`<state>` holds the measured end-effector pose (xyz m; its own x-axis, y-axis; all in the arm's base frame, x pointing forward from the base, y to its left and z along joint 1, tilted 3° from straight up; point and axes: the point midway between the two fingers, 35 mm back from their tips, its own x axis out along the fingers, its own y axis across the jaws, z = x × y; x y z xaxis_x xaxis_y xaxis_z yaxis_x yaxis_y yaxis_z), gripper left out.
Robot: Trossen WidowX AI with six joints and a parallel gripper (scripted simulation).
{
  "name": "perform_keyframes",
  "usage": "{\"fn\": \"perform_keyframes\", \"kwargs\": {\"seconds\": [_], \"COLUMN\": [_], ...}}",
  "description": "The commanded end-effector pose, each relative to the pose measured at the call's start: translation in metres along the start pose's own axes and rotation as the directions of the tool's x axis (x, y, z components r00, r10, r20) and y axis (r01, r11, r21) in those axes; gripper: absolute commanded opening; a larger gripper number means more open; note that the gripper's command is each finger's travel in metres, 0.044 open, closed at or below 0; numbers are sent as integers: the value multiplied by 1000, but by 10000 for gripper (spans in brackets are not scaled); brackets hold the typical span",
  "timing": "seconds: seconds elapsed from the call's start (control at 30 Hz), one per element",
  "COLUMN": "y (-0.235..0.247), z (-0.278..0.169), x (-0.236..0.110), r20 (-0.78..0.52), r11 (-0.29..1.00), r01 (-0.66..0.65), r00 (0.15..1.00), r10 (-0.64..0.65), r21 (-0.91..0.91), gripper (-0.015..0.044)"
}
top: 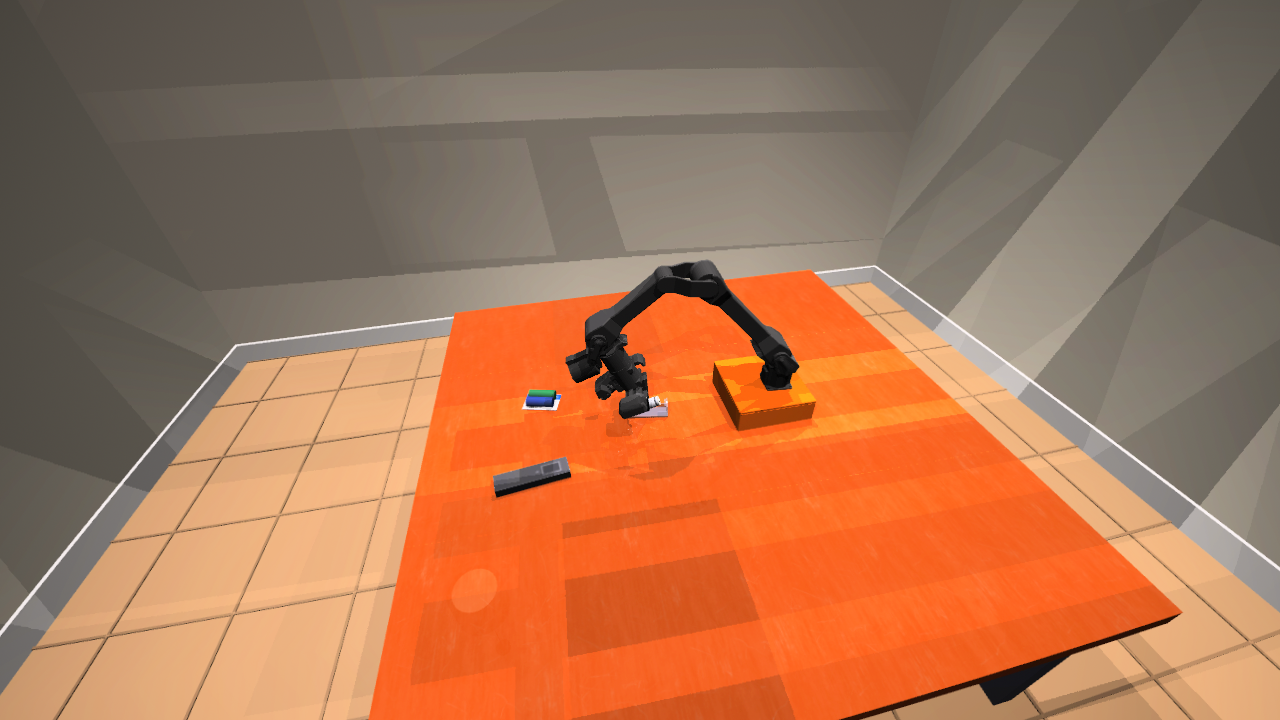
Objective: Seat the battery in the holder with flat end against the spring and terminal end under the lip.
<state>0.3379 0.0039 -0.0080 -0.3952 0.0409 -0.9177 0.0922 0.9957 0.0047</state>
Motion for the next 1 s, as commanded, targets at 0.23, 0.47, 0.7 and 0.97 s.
{"fn": "perform_keyframes", "kwargs": {"seconds": [0.23,0.47,0.7,0.97], "y": [0,0,0,0], "z": [7,7,6,5], "x": [0,1,2,4], "r20": [83,114,144,179], "r11": [1000,1000,1000,1000], "r01": [4,5,5,5], "r00": [997,994,990,984], "r10": [-5,-5,-6,-6], "r21": [4,5,7,8], "gripper": [81,81,81,81]}}
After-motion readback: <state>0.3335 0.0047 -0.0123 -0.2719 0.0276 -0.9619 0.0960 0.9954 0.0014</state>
